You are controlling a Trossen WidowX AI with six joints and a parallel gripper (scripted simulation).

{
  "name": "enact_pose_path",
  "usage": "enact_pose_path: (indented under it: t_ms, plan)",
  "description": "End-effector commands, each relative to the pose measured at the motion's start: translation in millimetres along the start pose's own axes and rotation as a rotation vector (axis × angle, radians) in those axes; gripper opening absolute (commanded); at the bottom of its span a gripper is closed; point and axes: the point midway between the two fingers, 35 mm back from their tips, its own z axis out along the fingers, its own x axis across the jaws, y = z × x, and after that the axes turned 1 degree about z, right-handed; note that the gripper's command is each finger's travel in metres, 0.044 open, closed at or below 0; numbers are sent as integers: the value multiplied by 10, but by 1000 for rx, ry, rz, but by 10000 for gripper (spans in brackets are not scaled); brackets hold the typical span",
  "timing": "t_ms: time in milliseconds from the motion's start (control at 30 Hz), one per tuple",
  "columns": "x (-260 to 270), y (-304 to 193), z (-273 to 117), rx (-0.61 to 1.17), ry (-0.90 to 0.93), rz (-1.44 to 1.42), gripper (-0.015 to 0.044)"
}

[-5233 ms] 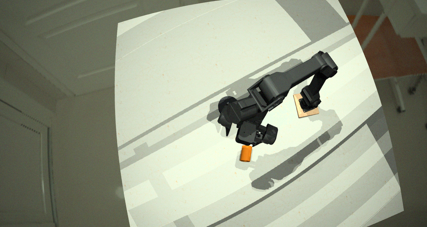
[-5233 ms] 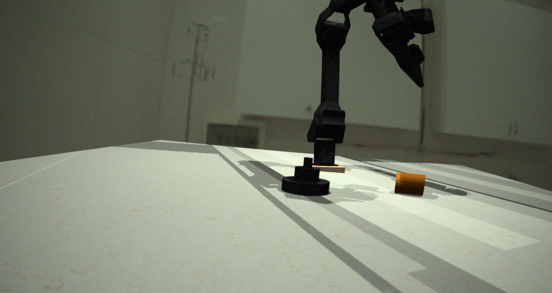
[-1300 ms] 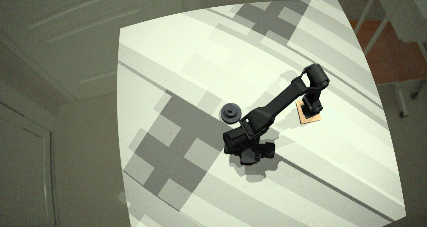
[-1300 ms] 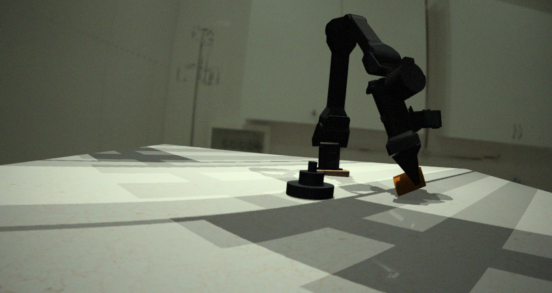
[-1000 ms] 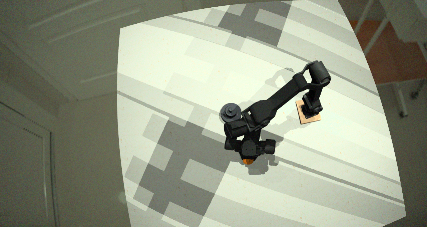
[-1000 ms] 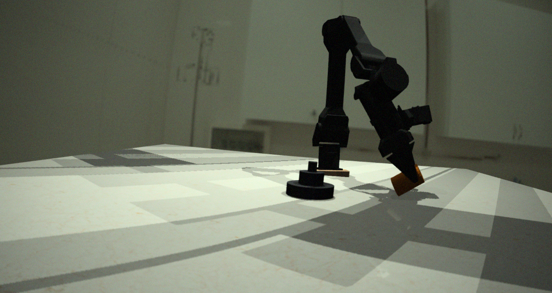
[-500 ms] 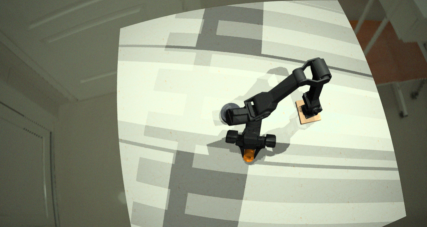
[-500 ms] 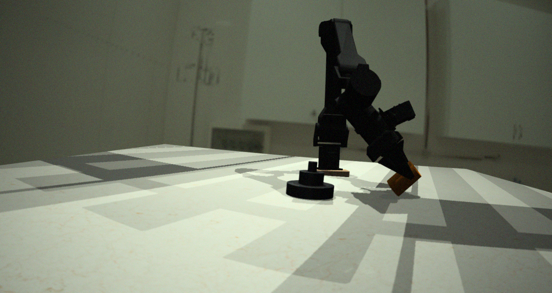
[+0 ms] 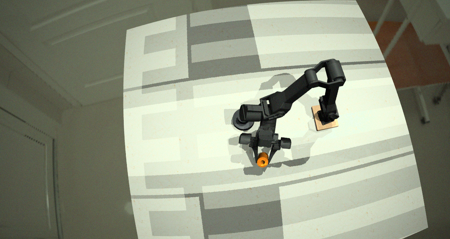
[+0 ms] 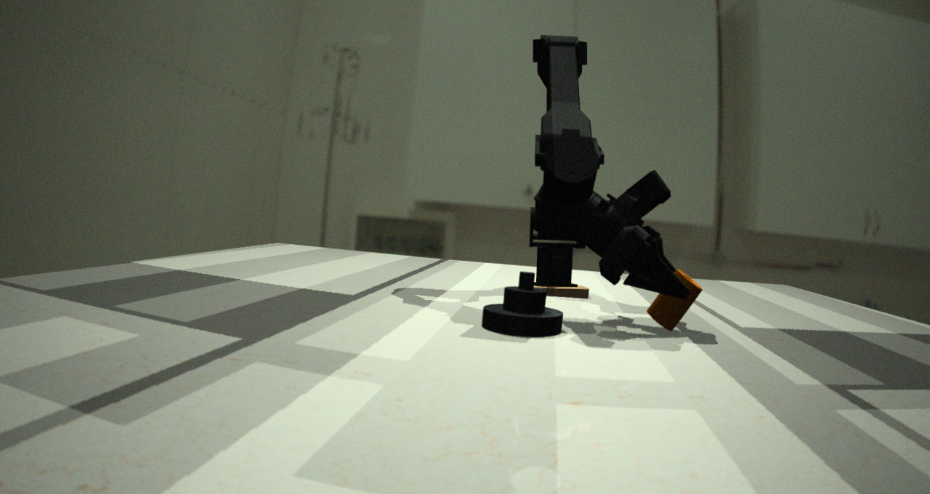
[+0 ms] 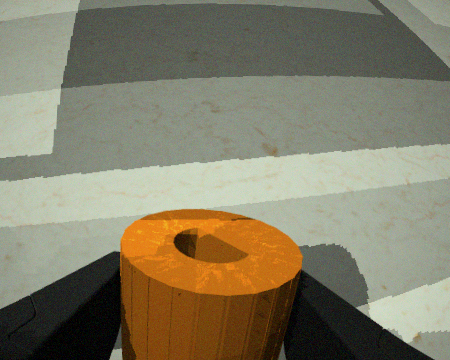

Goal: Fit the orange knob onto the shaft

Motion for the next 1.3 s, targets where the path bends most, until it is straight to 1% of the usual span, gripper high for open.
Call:
enact_pose_path:
  t_ms: [0, 600, 800, 900, 1267]
  plan:
    - [9, -41, -31, -71, 4, -3, 179]
    - [10, -189, -123, -331, 9, -2, 179]
    - [10, -174, -140, -272, 8, -2, 179]
    - [15, -168, -124, -291, 11, 1, 258]
    - [15, -168, -124, -291, 11, 1, 260]
